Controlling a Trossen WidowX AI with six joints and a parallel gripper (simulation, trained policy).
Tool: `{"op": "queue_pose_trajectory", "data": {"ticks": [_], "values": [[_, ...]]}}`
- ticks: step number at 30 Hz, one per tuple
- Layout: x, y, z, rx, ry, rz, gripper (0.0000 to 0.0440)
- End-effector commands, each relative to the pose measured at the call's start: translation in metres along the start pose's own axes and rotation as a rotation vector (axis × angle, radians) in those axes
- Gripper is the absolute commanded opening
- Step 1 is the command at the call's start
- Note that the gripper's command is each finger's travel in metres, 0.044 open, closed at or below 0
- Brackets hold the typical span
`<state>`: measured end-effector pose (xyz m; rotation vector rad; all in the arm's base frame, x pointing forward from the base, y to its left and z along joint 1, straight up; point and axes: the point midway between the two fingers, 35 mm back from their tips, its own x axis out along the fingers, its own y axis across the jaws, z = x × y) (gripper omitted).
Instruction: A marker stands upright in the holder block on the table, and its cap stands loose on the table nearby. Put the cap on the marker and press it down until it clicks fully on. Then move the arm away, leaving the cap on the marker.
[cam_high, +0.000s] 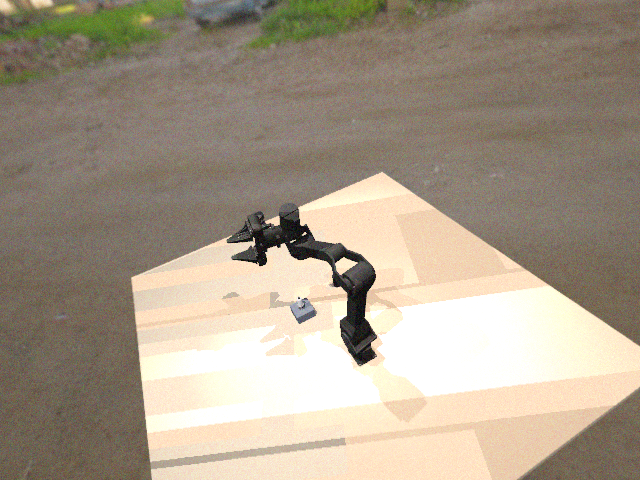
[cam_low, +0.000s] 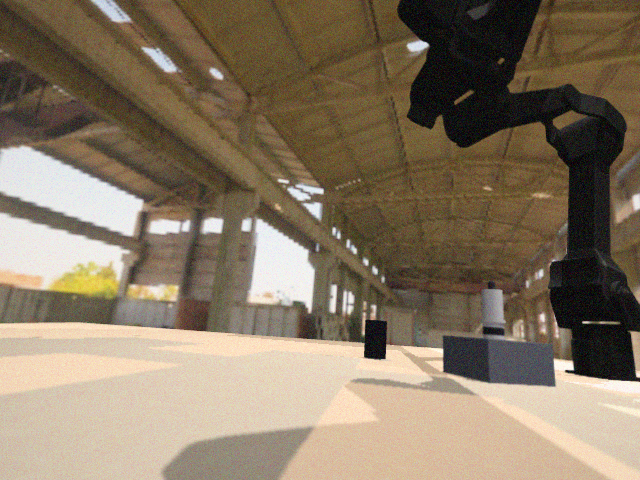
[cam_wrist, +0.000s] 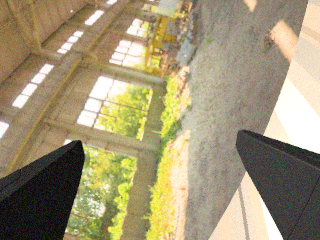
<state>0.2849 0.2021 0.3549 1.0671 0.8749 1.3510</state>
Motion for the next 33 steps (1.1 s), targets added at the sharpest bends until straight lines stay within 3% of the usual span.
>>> {"op": "queue_pose_trajectory", "data": {"ticks": [1,6,8,33], "values": [[-0.001,0.0,0.001,0.009,-0.005,-0.004,0.0376],[-0.007,0.001,0.009,0.048,-0.031,-0.027,0.025],[-0.009,0.001,0.011,0.062,-0.041,-0.037,0.023],[-0.038,0.017,0.033,0.228,-0.161,-0.141,0.0292]]}}
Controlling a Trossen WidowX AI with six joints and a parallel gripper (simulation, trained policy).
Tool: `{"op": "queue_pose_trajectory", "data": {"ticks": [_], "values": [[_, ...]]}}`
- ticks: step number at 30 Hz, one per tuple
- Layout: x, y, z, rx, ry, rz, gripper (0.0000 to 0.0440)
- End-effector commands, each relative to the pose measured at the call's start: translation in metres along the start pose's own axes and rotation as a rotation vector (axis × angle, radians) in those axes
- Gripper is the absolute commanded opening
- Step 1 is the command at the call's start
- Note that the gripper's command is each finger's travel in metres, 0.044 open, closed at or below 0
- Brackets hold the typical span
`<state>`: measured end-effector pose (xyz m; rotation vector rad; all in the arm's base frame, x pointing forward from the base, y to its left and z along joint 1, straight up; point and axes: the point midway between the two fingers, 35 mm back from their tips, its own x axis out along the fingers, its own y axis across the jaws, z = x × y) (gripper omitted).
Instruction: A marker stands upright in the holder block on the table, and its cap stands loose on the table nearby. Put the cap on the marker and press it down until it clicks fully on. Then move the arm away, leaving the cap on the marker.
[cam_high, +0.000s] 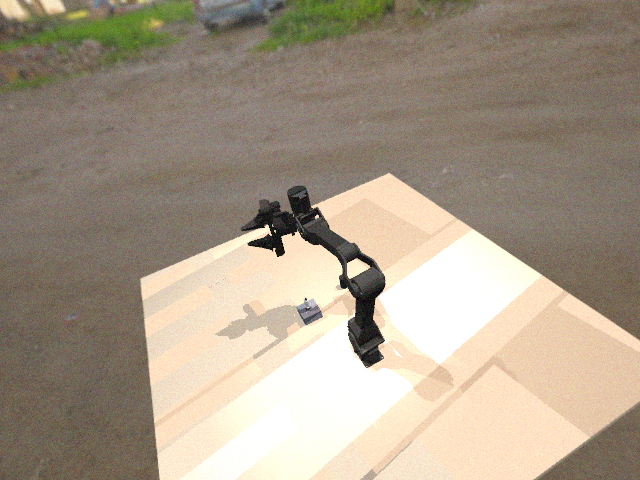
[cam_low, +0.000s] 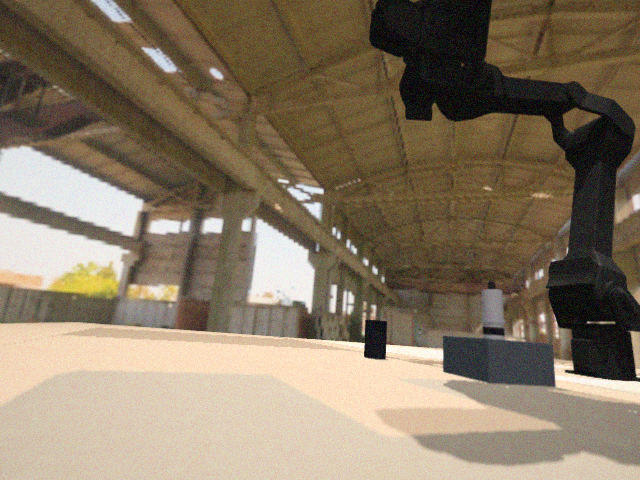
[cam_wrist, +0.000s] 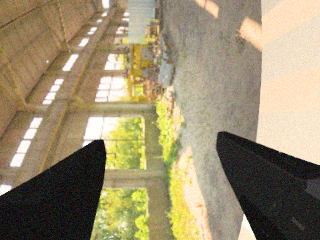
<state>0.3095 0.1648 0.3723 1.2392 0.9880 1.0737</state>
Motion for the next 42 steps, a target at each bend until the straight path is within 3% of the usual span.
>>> {"op": "queue_pose_trajectory", "data": {"ticks": [1,21,42], "values": [[-0.006,0.006,0.001,0.011,-0.026,-0.012,0.0294],[-0.03,0.006,0.012,0.153,-0.138,-0.098,0.0327],[-0.055,-0.01,0.02,0.31,-0.259,-0.205,0.033]]}}
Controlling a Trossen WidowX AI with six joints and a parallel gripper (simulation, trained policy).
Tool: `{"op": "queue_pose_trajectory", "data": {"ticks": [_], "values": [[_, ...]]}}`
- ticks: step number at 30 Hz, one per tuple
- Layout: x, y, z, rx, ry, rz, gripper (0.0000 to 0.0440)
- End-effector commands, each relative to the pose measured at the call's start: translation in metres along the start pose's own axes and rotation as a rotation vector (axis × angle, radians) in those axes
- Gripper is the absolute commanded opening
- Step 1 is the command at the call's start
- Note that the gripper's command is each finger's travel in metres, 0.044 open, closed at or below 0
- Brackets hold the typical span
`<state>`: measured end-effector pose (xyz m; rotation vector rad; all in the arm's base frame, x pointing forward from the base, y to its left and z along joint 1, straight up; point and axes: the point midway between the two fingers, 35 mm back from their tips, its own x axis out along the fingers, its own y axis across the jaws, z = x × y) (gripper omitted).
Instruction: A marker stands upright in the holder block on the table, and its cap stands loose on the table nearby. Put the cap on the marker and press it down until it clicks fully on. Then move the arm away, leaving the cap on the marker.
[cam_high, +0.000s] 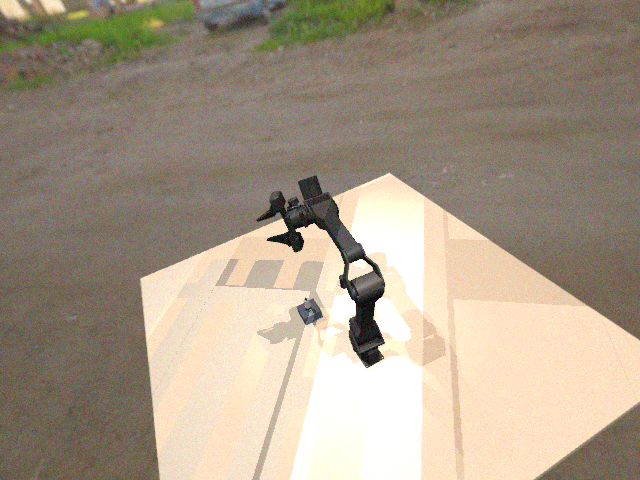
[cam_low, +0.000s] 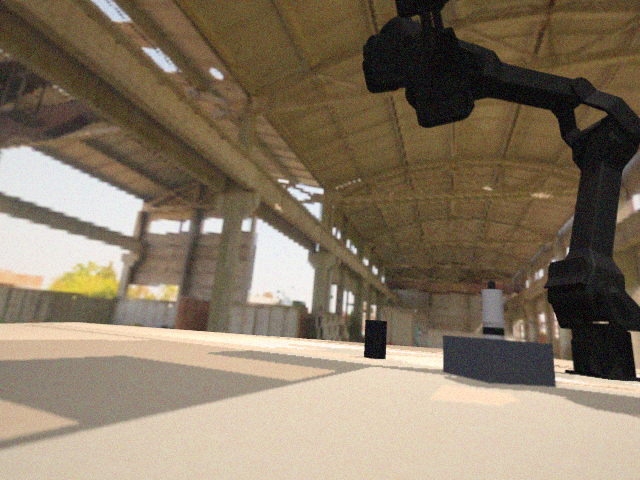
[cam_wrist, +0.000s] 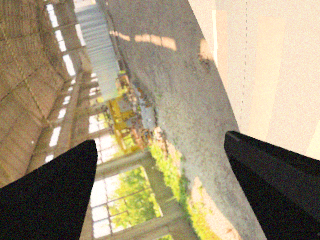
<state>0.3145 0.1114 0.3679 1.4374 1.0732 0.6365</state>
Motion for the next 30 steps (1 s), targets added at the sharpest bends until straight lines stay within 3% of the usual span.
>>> {"op": "queue_pose_trajectory", "data": {"ticks": [1,30], "values": [[-0.003,-0.005,0.006,0.03,-0.026,-0.024,0.033],[-0.028,-0.048,0.034,0.242,-0.183,-0.218,0.0328]]}}
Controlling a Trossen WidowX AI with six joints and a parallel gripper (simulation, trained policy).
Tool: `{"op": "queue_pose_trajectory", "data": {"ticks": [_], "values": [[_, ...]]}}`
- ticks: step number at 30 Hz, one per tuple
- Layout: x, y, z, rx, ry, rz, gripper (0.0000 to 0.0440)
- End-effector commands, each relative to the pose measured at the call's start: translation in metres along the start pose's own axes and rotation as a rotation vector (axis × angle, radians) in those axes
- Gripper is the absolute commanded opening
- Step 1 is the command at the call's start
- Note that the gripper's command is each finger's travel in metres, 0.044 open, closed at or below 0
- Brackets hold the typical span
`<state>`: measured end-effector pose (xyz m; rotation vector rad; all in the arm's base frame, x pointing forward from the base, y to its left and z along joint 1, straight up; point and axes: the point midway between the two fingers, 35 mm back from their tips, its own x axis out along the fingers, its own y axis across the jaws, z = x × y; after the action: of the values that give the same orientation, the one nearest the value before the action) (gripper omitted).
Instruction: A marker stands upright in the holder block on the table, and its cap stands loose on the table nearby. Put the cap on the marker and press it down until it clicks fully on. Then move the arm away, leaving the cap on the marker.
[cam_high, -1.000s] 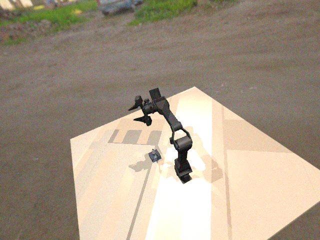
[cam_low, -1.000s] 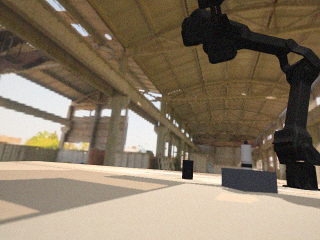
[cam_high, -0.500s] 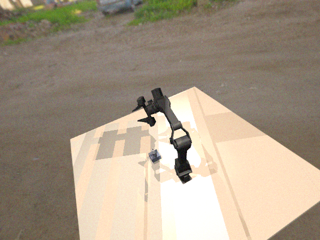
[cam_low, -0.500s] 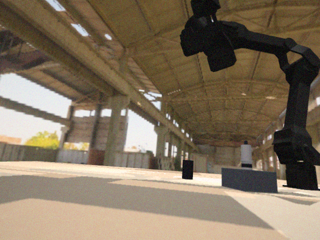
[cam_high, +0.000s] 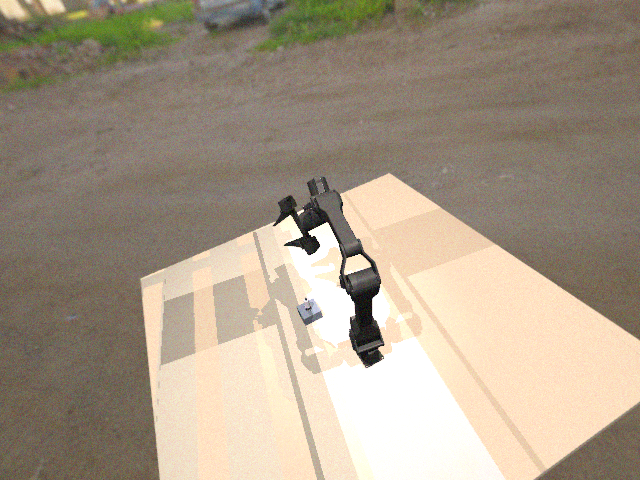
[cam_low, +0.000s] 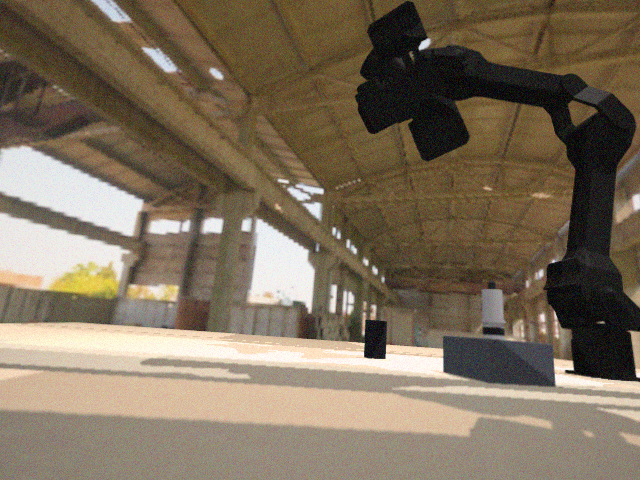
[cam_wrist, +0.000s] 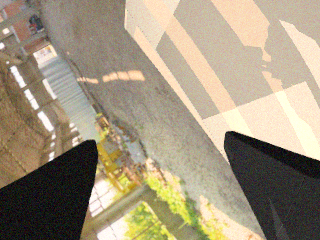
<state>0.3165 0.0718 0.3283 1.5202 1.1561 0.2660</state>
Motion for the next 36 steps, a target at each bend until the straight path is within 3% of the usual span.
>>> {"op": "queue_pose_trajectory", "data": {"ticks": [1,36], "values": [[0.0,-0.007,0.01,0.033,-0.023,-0.034,0.0328],[-0.019,-0.066,0.059,0.241,-0.19,-0.327,0.0325]]}}
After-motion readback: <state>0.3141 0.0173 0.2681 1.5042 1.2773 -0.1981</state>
